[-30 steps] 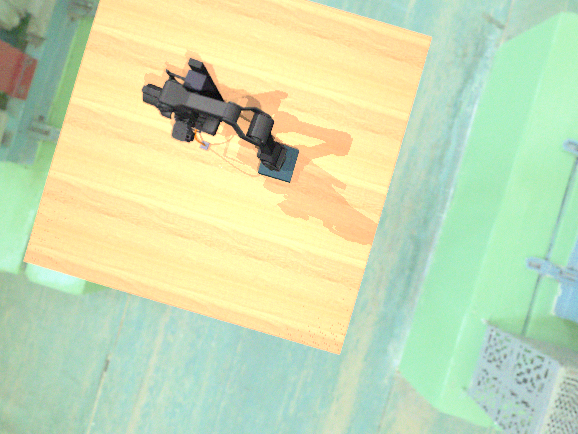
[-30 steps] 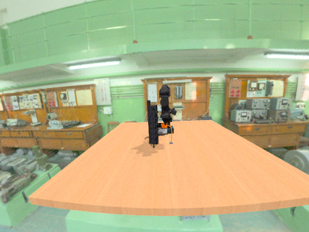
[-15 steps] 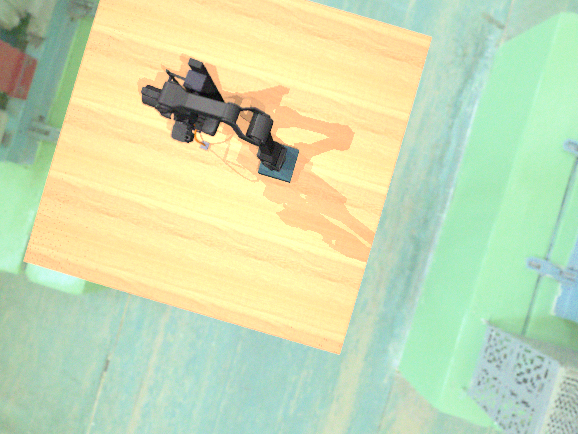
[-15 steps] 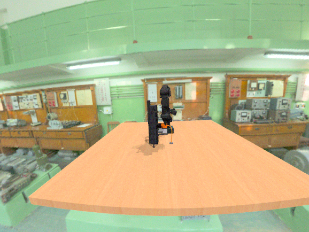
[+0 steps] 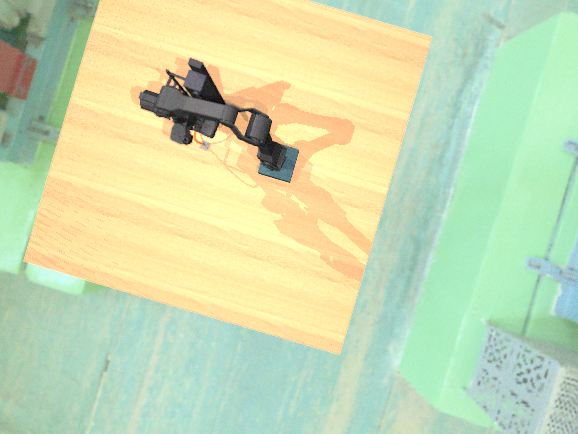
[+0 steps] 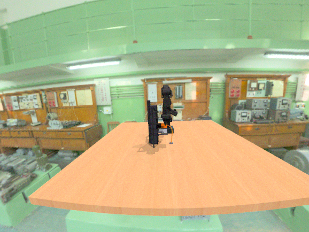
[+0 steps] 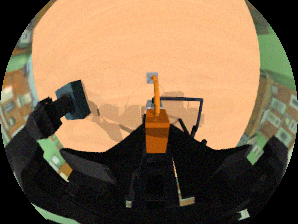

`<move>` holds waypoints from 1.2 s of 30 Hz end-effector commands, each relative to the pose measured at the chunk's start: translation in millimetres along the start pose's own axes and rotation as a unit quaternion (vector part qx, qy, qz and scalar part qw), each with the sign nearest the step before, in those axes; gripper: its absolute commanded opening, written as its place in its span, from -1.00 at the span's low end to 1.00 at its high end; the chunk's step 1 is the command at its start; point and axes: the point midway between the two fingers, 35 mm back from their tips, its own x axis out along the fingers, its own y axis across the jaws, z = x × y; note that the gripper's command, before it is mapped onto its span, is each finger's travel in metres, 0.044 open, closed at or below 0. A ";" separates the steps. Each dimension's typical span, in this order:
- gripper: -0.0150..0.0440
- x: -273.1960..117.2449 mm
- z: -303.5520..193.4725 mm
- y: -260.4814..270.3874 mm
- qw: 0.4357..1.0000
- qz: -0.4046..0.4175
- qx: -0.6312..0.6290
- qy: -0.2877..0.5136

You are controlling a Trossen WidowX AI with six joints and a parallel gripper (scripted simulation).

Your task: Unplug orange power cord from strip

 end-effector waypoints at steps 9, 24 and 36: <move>-0.49 -6.4 49.1 4.7 0.999 -0.001 -0.022 -0.040; 0.67 -4.1 39.4 5.5 0.999 -0.001 -0.023 -0.039; 1.00 -20.9 98.4 8.4 0.999 -0.001 -0.023 -0.041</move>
